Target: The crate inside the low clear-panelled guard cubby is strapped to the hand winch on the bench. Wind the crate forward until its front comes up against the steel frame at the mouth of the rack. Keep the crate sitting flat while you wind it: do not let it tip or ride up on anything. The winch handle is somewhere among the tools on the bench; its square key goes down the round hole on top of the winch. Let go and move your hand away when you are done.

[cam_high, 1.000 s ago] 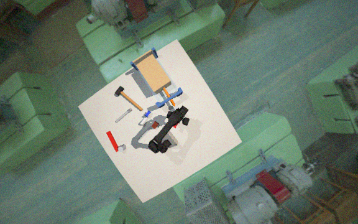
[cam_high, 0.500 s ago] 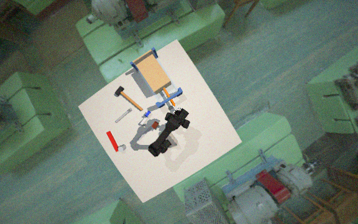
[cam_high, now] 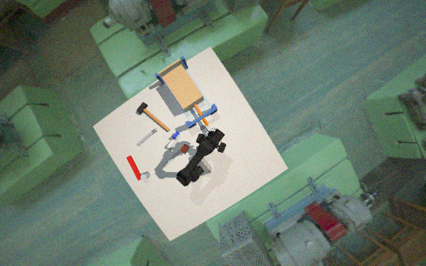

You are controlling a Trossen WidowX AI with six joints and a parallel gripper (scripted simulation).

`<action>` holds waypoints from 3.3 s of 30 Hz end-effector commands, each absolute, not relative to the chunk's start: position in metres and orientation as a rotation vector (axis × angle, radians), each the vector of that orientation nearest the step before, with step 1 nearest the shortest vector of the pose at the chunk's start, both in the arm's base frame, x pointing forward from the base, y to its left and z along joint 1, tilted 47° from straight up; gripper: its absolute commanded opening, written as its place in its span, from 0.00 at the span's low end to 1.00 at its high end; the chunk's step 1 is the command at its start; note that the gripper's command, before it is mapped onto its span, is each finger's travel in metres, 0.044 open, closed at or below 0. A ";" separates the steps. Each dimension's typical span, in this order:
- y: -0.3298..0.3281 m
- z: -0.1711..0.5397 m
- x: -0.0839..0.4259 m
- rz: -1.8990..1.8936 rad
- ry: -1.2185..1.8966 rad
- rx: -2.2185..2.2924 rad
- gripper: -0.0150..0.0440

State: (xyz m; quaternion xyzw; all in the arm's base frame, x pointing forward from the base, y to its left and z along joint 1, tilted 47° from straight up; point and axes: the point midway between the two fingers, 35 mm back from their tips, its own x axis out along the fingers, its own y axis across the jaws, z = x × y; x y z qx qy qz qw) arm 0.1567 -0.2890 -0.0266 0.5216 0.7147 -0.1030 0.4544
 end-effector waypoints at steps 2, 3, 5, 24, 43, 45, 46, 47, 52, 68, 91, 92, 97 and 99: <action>-0.290 -0.026 0.157 -0.256 1.761 1.285 0.25; -0.290 -0.026 0.157 -0.256 1.761 1.285 0.25; -0.290 -0.026 0.157 -0.256 1.761 1.285 0.25; -0.290 -0.026 0.157 -0.256 1.761 1.285 0.25; -0.290 -0.026 0.157 -0.256 1.761 1.285 0.25; -0.288 -0.025 0.155 -0.273 1.752 1.287 0.34; -0.287 -0.024 0.154 -0.296 1.737 1.286 0.39; -0.285 -0.022 0.151 -0.325 1.718 1.285 0.43; -0.271 -0.014 0.139 -0.466 1.616 1.281 0.65; -0.245 -0.012 0.122 -0.635 1.471 1.277 1.00; -0.219 -0.039 0.121 -0.634 1.471 1.277 1.00; -0.218 -0.040 0.121 -0.634 1.471 1.277 1.00; -0.212 -0.046 0.120 -0.634 1.471 1.277 1.00; -0.210 -0.048 0.120 -0.634 1.471 1.277 1.00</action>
